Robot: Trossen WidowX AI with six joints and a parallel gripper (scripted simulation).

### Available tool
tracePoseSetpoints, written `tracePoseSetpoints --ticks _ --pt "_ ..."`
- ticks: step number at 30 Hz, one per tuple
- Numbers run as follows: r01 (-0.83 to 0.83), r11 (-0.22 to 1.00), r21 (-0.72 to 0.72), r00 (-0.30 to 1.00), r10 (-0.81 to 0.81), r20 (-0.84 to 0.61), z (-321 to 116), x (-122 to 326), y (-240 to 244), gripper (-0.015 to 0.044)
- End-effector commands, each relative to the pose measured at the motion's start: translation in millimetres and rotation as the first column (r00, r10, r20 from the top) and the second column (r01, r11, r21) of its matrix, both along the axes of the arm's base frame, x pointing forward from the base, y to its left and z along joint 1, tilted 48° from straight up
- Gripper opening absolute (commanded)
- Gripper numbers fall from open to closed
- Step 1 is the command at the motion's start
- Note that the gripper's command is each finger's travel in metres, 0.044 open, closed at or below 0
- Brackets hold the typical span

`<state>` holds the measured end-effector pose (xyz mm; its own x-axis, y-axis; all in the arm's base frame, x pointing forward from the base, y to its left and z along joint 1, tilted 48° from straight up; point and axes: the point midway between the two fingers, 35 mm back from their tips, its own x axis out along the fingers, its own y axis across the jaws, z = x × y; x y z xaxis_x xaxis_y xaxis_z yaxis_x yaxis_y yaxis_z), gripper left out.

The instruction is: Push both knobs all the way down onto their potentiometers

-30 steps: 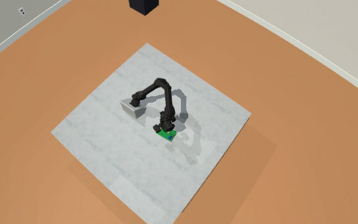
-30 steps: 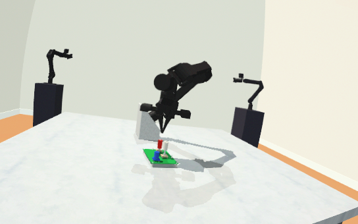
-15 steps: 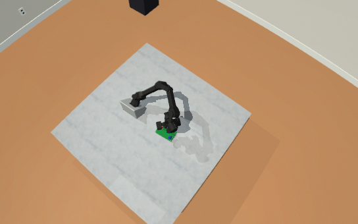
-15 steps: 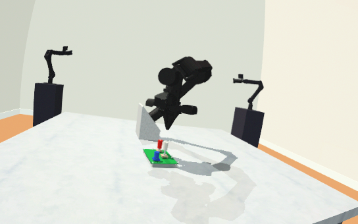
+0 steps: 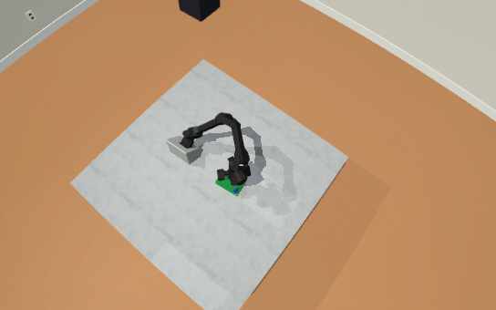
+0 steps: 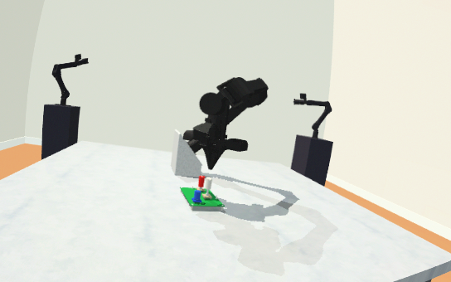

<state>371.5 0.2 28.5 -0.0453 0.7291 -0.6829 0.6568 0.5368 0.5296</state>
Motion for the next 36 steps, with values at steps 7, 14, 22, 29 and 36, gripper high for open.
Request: tracePoseSetpoints --ticks 7,14,22,29,36 --pt "0.002 1.000 0.004 1.000 -0.002 -0.005 -9 -1 11 0.0000" --pt "0.002 1.000 0.005 1.000 -0.002 -0.005 -15 -2 17 0.0000" --pt "0.002 1.000 0.005 1.000 -0.002 -0.005 -15 -2 17 0.0000" --pt "0.002 1.000 0.005 1.000 -0.002 -0.005 -15 -2 17 0.0000" --pt "0.002 1.000 0.005 1.000 -0.002 -0.005 -17 -2 19 0.0000"
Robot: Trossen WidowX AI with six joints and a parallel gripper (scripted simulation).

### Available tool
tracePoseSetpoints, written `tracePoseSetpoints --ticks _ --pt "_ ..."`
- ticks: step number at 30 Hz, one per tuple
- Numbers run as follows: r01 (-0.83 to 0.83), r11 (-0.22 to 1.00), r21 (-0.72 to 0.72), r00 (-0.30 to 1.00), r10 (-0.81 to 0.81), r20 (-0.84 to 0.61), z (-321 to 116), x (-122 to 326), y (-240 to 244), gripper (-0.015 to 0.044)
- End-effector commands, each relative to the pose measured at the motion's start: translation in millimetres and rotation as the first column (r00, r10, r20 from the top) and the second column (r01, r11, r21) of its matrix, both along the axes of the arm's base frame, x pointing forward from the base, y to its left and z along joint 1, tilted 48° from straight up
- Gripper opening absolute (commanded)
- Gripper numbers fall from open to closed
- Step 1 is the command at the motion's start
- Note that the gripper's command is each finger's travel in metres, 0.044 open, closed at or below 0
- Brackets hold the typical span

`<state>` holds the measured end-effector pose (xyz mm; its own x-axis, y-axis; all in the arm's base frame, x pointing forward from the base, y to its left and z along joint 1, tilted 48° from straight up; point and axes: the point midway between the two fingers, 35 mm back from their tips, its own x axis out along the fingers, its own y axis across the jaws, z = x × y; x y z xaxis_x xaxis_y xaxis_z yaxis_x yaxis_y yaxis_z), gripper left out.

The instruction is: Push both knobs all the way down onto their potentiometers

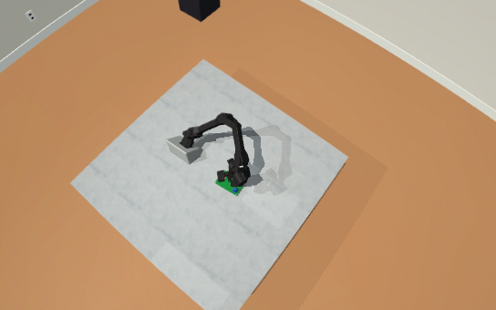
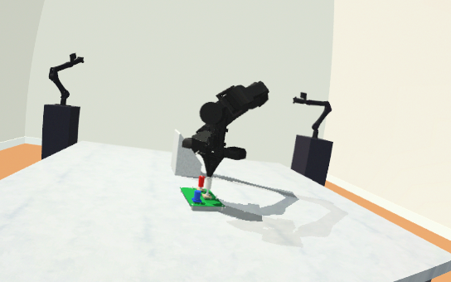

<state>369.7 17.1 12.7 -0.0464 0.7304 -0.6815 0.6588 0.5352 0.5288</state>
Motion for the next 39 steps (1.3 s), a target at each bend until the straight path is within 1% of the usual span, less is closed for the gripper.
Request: tracePoseSetpoints --ticks 1,39 --pt "0.001 1.000 0.003 1.000 -0.001 -0.002 -0.9 -0.1 2.2 0.0000" --pt "0.001 1.000 0.004 1.000 -0.001 -0.002 -5.5 -0.4 7.2 0.0000"
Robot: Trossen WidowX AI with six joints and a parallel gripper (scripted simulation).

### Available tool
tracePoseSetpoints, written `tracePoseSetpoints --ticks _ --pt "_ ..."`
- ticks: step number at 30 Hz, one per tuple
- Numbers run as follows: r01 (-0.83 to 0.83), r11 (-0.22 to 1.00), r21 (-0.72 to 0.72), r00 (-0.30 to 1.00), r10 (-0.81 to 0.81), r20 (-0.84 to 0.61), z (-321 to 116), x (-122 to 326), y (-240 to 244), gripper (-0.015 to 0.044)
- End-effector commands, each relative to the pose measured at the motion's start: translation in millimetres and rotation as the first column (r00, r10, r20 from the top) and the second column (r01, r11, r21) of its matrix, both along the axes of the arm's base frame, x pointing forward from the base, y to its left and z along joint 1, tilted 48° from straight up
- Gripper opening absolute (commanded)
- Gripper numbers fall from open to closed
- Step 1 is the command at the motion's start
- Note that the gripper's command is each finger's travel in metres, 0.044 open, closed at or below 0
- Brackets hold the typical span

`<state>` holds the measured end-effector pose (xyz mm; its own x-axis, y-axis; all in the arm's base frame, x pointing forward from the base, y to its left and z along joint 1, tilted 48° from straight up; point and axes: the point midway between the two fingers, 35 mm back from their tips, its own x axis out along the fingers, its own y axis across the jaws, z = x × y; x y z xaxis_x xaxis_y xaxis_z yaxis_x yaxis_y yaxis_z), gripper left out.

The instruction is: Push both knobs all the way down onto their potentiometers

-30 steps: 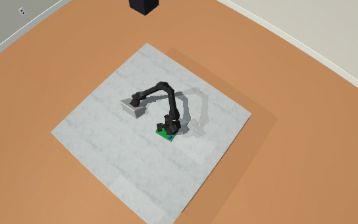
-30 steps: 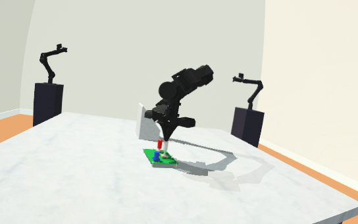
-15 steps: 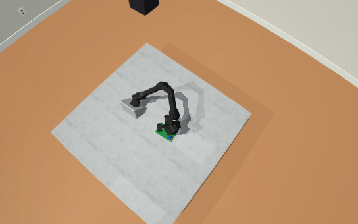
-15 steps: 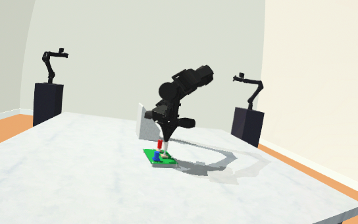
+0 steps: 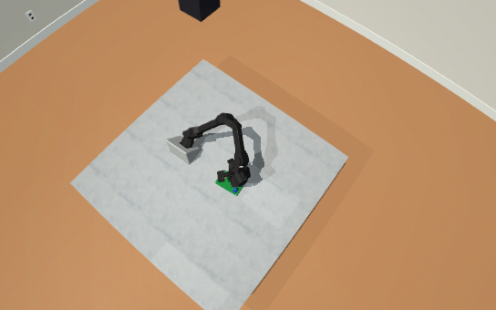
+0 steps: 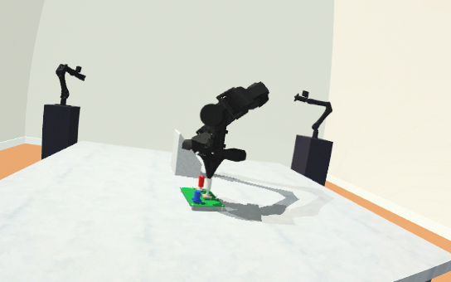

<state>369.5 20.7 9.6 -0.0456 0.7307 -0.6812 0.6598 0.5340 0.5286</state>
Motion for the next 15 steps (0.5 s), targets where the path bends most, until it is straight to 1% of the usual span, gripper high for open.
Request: tracePoseSetpoints --ticks 1,15 --pt "-0.001 1.000 0.003 1.000 0.001 -0.001 -2.6 -0.3 3.9 0.0000" --pt "-0.001 1.000 0.004 1.000 0.001 -0.001 -5.9 -0.5 7.6 0.0000"
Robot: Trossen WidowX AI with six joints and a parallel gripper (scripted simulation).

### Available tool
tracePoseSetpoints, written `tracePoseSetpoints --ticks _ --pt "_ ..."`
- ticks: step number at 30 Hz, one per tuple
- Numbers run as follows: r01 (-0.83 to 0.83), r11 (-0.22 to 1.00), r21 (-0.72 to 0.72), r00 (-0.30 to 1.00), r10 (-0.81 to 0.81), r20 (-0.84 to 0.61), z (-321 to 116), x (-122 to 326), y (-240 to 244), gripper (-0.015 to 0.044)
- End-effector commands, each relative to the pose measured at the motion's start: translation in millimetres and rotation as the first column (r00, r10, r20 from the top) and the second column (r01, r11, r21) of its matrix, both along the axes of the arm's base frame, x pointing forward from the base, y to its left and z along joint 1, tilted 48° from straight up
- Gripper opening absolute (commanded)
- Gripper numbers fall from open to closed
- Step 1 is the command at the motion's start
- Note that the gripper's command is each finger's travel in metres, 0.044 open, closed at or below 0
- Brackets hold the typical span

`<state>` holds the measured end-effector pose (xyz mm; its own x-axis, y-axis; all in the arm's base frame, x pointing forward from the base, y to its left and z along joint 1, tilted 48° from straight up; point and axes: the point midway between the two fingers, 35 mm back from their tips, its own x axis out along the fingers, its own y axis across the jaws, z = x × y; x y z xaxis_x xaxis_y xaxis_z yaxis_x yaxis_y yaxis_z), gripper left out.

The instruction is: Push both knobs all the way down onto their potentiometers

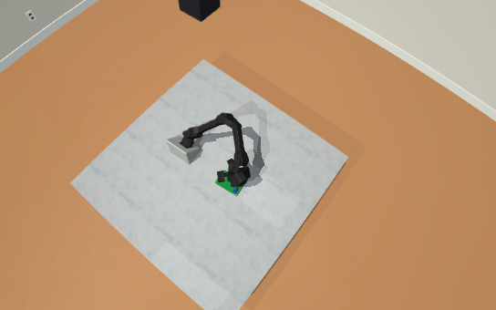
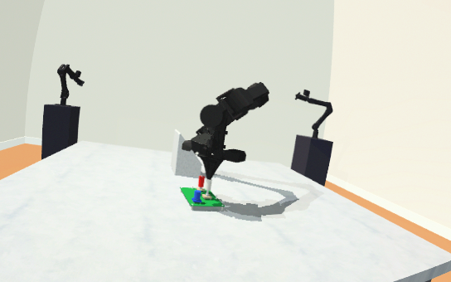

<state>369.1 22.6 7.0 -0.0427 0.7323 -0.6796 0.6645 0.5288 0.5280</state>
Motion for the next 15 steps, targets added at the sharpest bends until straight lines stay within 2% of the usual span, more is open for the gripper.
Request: tracePoseSetpoints --ticks 1,15 --pt "-0.007 1.000 0.002 1.000 0.007 0.001 -3.5 -0.1 5.9 0.0000" --pt "-0.007 1.000 0.002 1.000 0.007 0.001 -6.1 -0.3 8.8 0.0000"
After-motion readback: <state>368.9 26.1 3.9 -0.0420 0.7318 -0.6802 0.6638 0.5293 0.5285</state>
